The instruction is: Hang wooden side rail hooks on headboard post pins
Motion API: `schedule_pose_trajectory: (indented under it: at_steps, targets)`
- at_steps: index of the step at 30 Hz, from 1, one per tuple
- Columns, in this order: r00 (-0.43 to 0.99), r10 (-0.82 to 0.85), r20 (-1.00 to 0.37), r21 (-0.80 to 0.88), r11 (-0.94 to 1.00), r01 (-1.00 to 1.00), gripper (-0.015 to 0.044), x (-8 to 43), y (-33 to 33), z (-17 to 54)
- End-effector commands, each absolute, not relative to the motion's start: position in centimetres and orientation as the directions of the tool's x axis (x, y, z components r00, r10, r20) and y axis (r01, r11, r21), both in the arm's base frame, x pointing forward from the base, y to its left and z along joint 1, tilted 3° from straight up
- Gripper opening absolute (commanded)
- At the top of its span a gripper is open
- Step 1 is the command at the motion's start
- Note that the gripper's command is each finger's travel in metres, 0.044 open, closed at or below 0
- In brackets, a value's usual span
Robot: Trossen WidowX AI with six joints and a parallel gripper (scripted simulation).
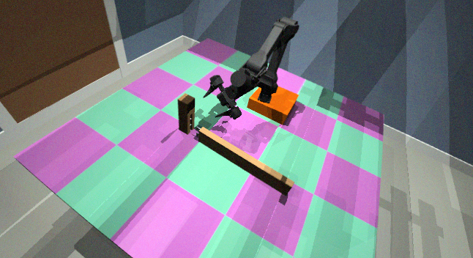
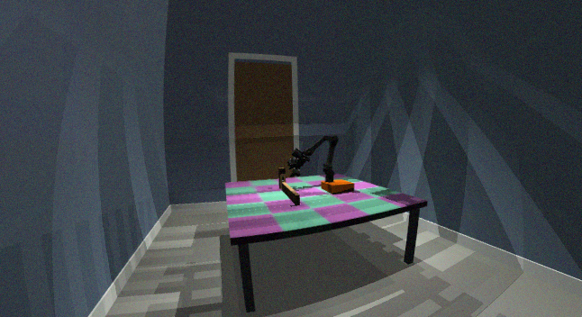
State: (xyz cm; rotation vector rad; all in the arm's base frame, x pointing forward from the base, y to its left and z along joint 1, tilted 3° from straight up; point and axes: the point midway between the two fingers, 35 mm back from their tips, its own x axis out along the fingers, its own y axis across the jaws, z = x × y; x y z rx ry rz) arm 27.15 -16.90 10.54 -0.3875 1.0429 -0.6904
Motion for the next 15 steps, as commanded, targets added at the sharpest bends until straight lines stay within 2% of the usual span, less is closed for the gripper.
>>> schedule_pose_trajectory:
  at_steps: [1,6,15]
  targets:
    - [0.282,-0.760,-0.586,-0.167,0.454,0.875,0.0440,27.26,-15.74,9.31]
    - [0.281,-0.782,-0.557,0.059,0.300,0.952,0.0440,27.40,-15.31,9.35]
    - [0.281,-0.783,-0.555,0.071,0.291,0.954,0.0440,27.41,-15.28,9.35]
